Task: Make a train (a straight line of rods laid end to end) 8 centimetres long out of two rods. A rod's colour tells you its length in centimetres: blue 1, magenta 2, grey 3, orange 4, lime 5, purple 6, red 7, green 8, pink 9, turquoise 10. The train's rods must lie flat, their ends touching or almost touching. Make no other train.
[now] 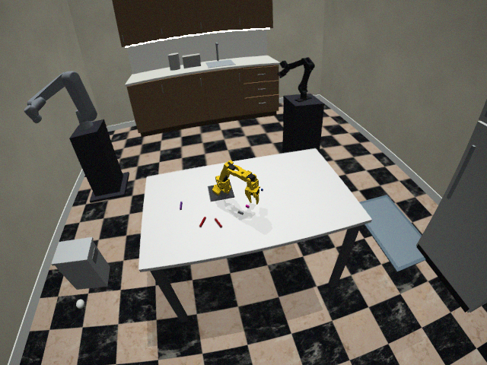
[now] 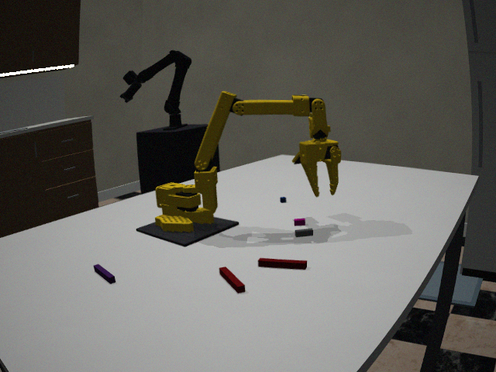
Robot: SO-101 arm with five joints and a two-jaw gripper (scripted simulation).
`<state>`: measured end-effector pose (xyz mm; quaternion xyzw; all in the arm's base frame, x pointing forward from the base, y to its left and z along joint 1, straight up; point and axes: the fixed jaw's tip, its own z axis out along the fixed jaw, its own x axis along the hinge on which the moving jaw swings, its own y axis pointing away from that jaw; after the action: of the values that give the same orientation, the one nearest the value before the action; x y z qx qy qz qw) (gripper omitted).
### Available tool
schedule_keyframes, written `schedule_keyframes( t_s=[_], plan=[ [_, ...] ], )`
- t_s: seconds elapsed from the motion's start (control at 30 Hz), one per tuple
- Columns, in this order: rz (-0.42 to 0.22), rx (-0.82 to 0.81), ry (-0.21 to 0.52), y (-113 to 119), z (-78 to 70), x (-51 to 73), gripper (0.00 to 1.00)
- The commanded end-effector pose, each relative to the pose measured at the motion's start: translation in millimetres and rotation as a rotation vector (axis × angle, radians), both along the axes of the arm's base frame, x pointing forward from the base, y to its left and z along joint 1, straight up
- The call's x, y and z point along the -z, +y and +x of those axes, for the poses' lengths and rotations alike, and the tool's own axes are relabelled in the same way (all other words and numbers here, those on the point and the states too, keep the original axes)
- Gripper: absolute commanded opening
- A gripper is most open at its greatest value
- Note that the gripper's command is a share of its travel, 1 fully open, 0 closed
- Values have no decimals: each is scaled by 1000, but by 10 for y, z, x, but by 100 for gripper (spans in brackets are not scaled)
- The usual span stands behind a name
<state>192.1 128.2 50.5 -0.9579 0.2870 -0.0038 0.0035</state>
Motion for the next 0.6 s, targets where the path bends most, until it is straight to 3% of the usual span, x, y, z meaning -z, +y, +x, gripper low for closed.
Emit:
schedule_keyframes(
  t_s=[0.0, 0.27, 0.37, 0.57],
  plan=[
    [-9, -13, 19, -326, 229, 16, 18],
    [-5, -29, 13, -1073, 490, 24, 18],
    [-5, -31, 13, -1168, 505, 26, 18],
    [-5, -43, 8, -1709, 517, 32, 18]
  ],
)
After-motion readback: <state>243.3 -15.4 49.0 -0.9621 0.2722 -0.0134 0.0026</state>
